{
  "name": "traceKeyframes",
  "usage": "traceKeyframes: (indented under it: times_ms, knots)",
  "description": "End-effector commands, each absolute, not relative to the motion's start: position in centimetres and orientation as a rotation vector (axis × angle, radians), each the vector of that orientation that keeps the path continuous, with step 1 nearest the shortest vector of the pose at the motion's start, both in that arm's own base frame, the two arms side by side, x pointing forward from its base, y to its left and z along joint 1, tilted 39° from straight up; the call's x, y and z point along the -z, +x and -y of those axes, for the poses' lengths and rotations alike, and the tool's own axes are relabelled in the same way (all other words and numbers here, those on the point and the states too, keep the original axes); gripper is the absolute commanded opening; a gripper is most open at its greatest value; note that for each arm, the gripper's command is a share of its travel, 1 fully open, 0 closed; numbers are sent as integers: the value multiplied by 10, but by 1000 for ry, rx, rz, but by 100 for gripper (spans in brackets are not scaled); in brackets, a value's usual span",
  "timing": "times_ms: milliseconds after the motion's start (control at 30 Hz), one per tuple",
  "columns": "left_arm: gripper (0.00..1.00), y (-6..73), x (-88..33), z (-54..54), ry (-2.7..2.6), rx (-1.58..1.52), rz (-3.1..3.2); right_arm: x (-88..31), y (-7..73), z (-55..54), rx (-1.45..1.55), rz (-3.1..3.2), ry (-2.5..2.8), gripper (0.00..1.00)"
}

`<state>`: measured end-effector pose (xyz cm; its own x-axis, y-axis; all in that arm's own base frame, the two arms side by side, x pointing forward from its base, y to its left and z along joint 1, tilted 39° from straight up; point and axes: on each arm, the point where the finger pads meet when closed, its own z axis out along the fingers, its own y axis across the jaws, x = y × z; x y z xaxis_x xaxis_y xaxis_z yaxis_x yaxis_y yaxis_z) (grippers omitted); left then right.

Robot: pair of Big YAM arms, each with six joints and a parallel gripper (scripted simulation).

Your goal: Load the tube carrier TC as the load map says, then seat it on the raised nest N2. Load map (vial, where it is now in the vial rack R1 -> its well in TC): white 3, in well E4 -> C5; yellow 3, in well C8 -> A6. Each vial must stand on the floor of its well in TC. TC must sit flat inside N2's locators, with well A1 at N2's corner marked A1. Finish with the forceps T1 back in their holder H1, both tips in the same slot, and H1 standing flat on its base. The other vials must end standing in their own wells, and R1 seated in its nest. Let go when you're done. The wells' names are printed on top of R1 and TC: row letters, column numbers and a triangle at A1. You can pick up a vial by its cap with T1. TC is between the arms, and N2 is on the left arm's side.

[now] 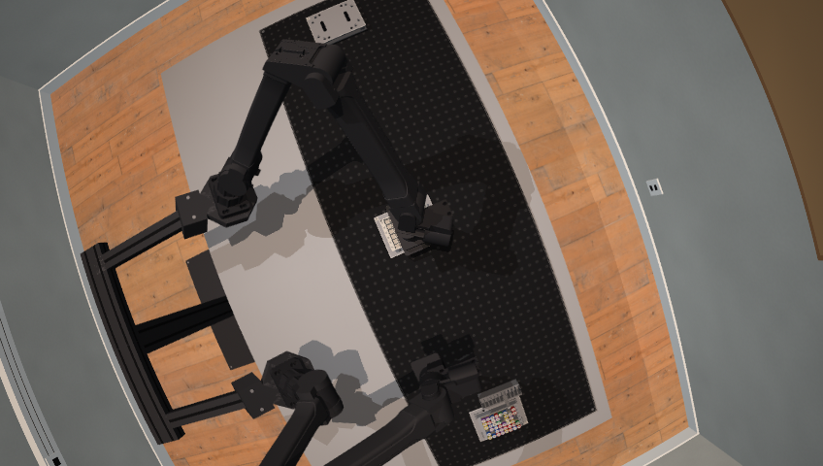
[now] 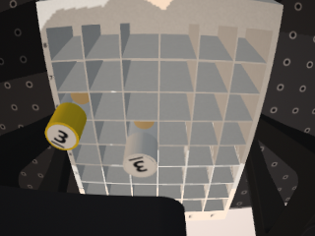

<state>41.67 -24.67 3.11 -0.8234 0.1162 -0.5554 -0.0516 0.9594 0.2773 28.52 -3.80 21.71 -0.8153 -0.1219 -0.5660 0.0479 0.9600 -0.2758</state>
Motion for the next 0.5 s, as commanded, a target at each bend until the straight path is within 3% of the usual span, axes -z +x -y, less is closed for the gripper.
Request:
traceKeyframes:
  times_ms: [0, 467]
  knots:
    - [0, 423, -52, 268, 38, -322, -2475, -230, 289, 38, 366, -2477, -36, 24]
    - [0, 433, -72, 236, 62, -322, -2472, -230, 289, 38, 366, -2477, -36, 24]
